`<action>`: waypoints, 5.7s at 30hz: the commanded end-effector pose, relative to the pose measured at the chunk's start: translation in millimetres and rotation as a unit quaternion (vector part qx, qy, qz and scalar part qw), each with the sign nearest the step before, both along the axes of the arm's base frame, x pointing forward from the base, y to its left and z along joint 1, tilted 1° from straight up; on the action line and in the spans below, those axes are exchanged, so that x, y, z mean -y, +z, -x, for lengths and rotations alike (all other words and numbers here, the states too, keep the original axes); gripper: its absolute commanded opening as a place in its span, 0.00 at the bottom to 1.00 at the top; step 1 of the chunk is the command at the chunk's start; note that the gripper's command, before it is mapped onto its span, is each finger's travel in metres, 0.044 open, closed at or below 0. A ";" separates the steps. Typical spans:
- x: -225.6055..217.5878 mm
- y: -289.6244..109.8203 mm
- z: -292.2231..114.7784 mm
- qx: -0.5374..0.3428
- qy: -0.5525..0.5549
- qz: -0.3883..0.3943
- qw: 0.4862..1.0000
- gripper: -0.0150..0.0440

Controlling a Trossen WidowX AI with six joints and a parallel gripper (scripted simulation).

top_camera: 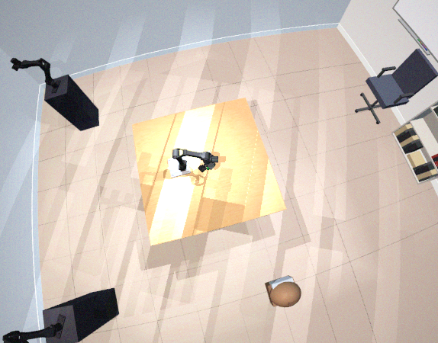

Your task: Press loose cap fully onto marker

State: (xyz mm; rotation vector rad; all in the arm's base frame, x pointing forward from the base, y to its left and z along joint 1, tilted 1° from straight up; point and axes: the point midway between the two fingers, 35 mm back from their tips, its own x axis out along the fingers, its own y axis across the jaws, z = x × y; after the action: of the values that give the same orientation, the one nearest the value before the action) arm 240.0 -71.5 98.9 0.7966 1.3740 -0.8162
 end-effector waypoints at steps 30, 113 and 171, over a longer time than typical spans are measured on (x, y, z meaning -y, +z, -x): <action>-0.5 -53.2 -0.4 -0.003 -0.002 -0.004 1.000 0.66; -93.0 42.3 -33.8 -0.002 -0.001 -0.009 1.000 0.25; -137.7 0.6 -37.8 -0.002 -0.001 -0.011 1.000 0.25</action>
State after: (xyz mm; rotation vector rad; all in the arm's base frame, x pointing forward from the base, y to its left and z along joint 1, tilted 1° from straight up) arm 278.8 66.1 108.0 0.8165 1.3769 -0.7991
